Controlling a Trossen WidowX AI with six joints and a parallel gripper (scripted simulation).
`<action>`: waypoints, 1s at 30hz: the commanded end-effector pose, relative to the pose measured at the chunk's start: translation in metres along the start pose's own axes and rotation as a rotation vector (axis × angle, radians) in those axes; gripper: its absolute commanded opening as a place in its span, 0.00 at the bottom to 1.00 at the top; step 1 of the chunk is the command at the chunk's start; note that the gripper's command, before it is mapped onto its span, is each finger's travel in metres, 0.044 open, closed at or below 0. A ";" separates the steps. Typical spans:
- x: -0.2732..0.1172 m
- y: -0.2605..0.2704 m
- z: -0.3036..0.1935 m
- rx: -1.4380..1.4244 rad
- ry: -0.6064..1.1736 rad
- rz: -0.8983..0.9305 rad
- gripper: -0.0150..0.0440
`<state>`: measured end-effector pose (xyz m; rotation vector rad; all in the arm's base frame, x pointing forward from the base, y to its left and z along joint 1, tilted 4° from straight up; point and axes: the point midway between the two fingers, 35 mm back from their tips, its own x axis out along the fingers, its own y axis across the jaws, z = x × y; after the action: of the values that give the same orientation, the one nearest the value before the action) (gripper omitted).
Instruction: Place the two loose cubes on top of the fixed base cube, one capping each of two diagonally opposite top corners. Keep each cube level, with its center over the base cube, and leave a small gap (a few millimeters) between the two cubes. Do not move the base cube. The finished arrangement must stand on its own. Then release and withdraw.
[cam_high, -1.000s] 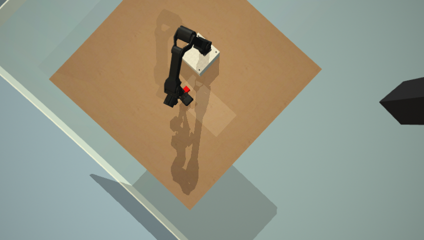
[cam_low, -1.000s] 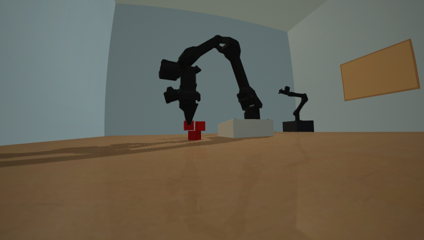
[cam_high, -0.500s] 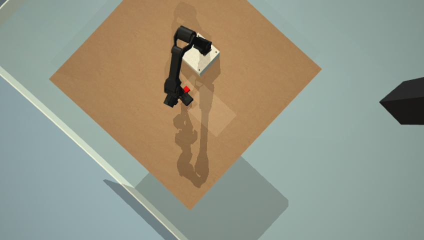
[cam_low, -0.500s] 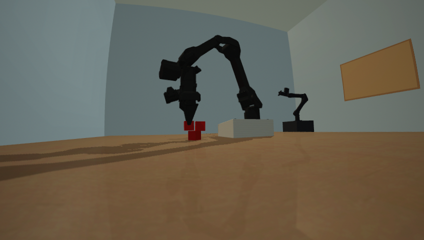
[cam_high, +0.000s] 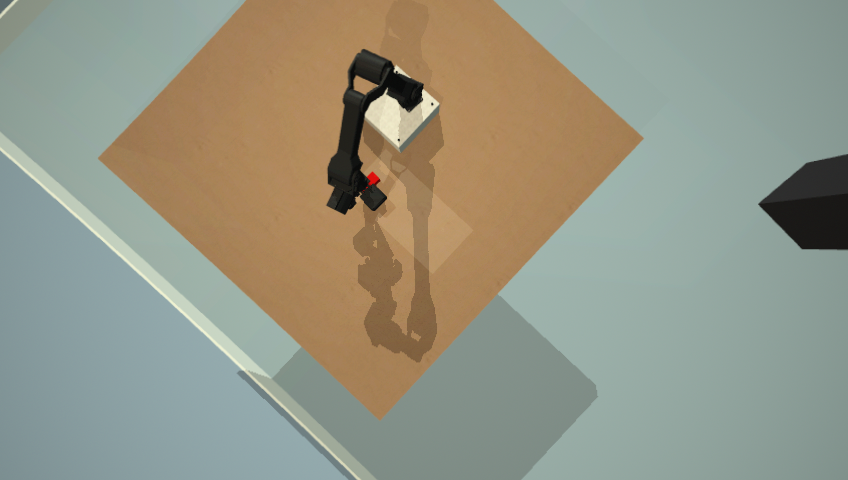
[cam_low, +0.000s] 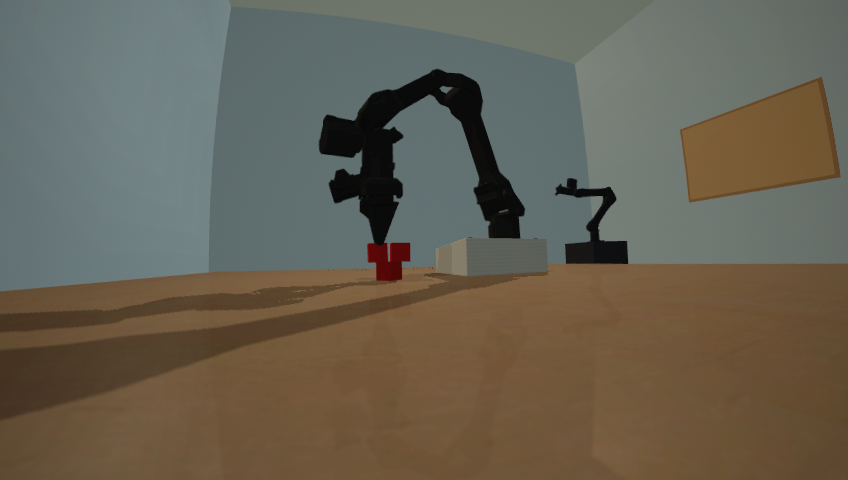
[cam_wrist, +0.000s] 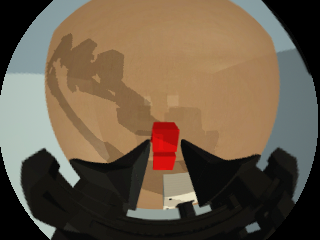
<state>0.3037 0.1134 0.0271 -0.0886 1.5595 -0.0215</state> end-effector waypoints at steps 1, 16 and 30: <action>-0.008 0.001 0.003 0.003 -0.009 0.004 0.60; -0.028 0.001 0.003 0.003 -0.009 0.004 0.60; -0.047 0.001 0.003 0.003 -0.009 0.004 0.60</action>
<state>0.3036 0.1162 0.0671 -0.0891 1.5587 -0.0207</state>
